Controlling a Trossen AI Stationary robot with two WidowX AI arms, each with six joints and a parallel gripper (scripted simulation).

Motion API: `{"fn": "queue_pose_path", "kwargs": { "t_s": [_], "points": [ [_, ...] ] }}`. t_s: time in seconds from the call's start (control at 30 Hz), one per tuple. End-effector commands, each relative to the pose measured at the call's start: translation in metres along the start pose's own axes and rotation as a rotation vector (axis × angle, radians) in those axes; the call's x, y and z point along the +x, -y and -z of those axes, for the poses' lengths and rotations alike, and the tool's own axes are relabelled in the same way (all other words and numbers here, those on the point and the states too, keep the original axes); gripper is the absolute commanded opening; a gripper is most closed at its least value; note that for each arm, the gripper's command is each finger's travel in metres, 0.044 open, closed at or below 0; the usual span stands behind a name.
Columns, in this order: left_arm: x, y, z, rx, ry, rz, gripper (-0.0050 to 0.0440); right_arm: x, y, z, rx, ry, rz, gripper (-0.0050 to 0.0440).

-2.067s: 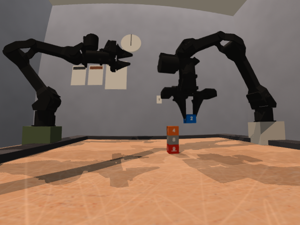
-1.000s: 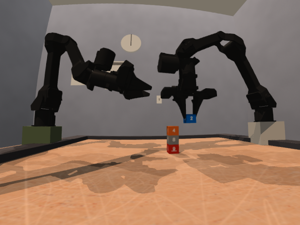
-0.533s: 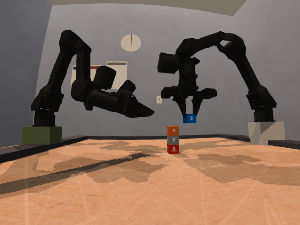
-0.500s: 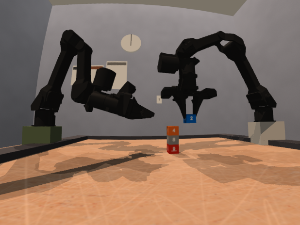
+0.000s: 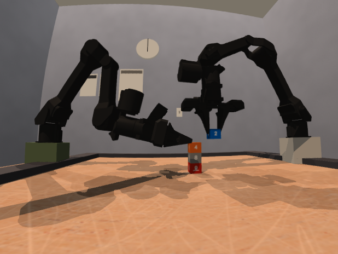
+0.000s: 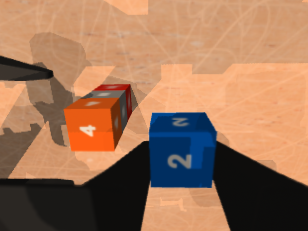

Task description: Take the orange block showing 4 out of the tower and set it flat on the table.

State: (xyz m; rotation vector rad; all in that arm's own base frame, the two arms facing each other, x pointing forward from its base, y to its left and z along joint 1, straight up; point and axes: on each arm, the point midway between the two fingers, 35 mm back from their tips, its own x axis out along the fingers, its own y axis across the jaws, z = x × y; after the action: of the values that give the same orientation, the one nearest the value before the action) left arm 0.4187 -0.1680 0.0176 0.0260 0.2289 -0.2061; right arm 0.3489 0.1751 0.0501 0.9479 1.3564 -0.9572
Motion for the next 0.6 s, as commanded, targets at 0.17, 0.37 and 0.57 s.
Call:
{"fn": "queue_pose_path", "kwargs": {
  "t_s": [0.17, 0.37, 0.57],
  "points": [
    [0.056, -0.002, 0.000, 0.000, 0.051, -0.005, 0.0400, -0.011, -0.003, 0.001, 0.001, -0.003, -0.032, -0.0050],
    [0.056, -0.001, 0.000, -0.002, 0.051, -0.005, 0.0328, -0.011, -0.003, 0.001, 0.001, -0.003, -0.032, -0.0050],
    [0.054, -0.001, -0.006, -0.005, 0.060, -0.005, 0.0208, -0.011, -0.003, 0.001, 0.001, -0.003, -0.032, -0.0050]
  ]
}}
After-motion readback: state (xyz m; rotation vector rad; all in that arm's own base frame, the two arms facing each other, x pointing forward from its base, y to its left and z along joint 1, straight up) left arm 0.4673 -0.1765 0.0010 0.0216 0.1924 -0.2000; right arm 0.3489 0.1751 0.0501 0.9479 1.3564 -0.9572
